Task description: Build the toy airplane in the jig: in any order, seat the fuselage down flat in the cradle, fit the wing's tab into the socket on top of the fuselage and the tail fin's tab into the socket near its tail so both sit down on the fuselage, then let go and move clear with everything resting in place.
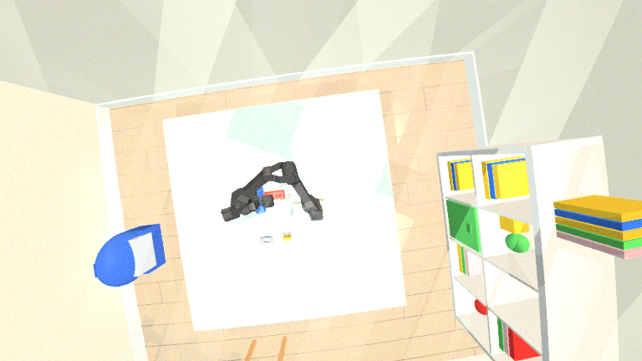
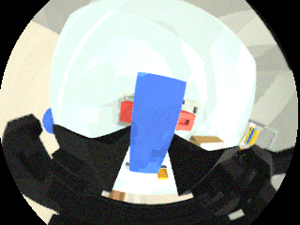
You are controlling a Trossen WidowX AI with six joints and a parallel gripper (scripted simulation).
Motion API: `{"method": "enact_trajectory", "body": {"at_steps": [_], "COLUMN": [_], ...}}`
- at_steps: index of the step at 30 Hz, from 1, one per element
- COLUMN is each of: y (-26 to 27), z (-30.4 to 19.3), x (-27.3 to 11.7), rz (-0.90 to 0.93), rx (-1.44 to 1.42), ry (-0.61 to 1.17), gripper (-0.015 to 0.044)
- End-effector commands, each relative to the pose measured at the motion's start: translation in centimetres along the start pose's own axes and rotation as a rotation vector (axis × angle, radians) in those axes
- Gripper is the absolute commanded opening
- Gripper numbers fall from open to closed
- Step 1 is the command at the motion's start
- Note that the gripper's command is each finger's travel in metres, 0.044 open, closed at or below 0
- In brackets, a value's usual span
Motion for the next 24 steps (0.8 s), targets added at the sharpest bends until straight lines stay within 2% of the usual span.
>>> {"method": "enact_trajectory", "body": {"at_steps": [1,24], "y": [0.0,0.1], "z": [0.2,0.3], "x": [-0.1,0.9], "rz": [0.006,0.007], "rx": [0.009,0.009], "ry": [-0.004,-0.003], "gripper": [0.0195,0.0195]}}
Point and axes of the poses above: the point midway between the two fingers, 35 mm back from their tips, its own x axis out along the fingers, its own y axis across the jaws, z = x × y, the point moved 8 cm from there along -x, back along the fingers, and after that the axes turned 9 degrees about x, right-handed, at the moved point
